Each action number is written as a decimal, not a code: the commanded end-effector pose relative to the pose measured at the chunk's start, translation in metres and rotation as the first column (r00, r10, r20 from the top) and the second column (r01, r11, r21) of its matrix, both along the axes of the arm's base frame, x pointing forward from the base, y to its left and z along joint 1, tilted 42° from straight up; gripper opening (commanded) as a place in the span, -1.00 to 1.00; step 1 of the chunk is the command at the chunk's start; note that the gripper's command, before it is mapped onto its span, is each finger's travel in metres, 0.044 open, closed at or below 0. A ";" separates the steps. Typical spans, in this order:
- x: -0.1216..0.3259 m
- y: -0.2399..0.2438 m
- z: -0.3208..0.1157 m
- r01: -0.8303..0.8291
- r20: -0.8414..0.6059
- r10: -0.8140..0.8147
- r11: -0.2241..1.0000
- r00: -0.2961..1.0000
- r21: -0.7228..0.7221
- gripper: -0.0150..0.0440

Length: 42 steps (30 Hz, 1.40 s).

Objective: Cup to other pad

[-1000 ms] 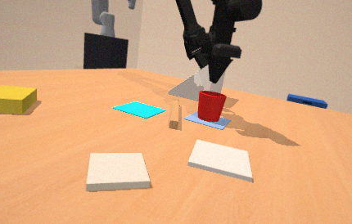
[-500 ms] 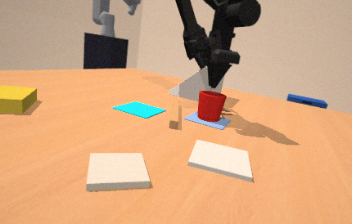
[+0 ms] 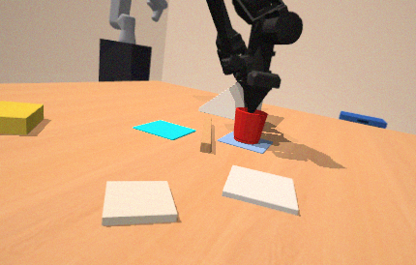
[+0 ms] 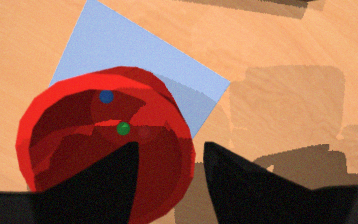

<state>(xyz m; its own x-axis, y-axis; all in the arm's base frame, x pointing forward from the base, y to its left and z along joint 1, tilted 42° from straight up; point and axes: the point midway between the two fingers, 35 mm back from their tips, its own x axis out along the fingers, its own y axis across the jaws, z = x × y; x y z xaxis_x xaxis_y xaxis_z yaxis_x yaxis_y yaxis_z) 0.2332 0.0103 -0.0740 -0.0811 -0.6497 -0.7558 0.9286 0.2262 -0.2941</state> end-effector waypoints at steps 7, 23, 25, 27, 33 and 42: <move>-0.005 -0.014 -0.014 -0.005 -0.011 0.005 1.000 1.000 -0.011 0.01; -0.007 -0.021 -0.021 -0.004 -0.011 0.004 1.000 1.000 -0.013 0.01; -0.006 -0.020 -0.020 0.001 -0.007 -0.001 1.000 1.000 -0.006 -0.17; -0.006 -0.020 -0.020 0.001 -0.007 -0.001 1.000 1.000 -0.006 -0.28; -0.006 -0.020 -0.020 0.001 -0.007 -0.001 1.000 1.000 -0.006 -0.42; -0.006 -0.017 -0.017 0.001 -0.007 -0.001 1.000 1.000 -0.006 -0.49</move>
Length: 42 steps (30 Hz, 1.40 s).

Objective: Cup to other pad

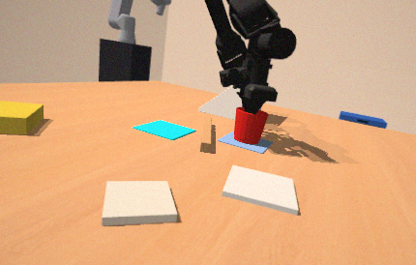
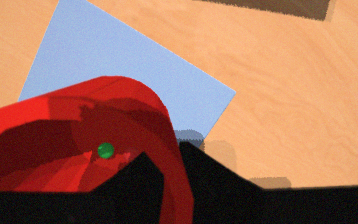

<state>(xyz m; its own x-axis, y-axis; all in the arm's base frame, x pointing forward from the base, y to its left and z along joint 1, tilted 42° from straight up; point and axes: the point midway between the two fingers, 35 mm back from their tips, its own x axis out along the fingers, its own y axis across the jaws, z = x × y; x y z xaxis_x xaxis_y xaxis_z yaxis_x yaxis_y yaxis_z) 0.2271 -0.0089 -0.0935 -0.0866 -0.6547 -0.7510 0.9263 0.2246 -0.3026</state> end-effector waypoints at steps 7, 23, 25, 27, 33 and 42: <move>0.002 0.017 0.019 -0.002 -0.002 0.002 1.000 1.000 -0.001 -0.49; -0.003 0.030 0.036 -0.004 -0.004 0.004 1.000 1.000 -0.004 -0.49; -0.003 0.030 0.036 -0.004 -0.004 0.004 1.000 1.000 -0.004 -0.49; -0.003 0.030 0.036 -0.004 -0.004 0.004 1.000 1.000 -0.004 -0.49; -0.003 0.028 0.035 -0.009 -0.009 0.009 1.000 1.000 -0.011 -0.49; -0.003 0.028 0.035 -0.009 -0.009 0.009 1.000 1.000 -0.011 -0.49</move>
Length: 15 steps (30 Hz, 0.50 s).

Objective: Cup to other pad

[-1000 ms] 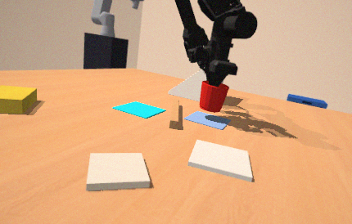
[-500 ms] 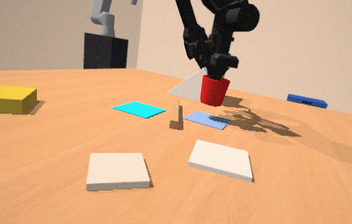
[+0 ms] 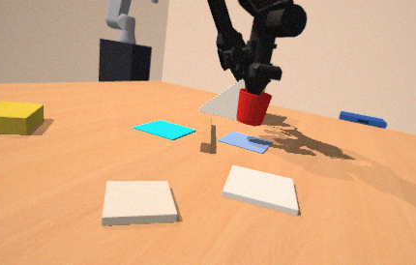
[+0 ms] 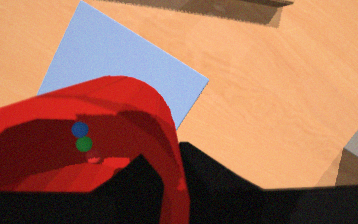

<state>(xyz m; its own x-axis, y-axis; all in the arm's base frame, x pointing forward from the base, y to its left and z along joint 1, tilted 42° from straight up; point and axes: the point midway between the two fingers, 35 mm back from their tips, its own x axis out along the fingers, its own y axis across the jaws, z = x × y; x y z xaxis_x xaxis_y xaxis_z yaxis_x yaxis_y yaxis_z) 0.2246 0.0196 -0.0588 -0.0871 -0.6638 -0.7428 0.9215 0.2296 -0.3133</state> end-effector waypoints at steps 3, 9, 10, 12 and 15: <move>0.000 -0.001 0.001 0.000 0.000 0.000 1.000 1.000 0.000 -0.49; 0.004 -0.008 0.007 0.002 0.001 -0.002 1.000 1.000 0.003 -0.49; 0.005 -0.010 0.009 0.002 0.002 -0.002 1.000 1.000 0.003 -0.49; 0.006 -0.014 0.011 0.003 0.002 -0.003 1.000 1.000 0.004 -0.49; 0.009 -0.019 0.015 0.003 0.003 -0.003 1.000 1.000 0.004 -0.49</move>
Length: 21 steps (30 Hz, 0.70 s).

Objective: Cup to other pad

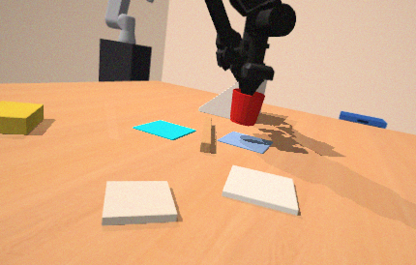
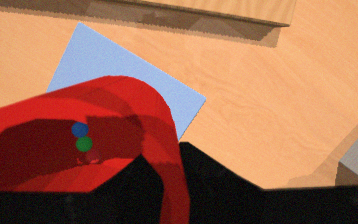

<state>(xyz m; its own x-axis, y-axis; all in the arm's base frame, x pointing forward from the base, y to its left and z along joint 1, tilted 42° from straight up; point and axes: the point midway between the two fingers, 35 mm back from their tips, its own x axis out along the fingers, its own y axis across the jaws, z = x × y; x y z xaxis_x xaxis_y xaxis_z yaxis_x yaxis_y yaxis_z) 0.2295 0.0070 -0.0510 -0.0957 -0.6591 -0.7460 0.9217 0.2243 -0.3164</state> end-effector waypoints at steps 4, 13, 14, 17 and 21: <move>0.007 -0.013 0.013 -0.004 0.009 0.004 1.000 1.000 -0.001 -0.49; 0.014 -0.028 0.025 -0.003 0.009 0.003 1.000 1.000 -0.001 -0.49; 0.014 -0.030 0.027 -0.003 0.009 0.003 1.000 1.000 -0.001 -0.49; 0.016 -0.035 0.031 -0.003 0.009 0.003 1.000 1.000 -0.002 -0.49; 0.019 -0.042 0.036 -0.003 0.010 0.003 1.000 1.000 -0.002 -0.49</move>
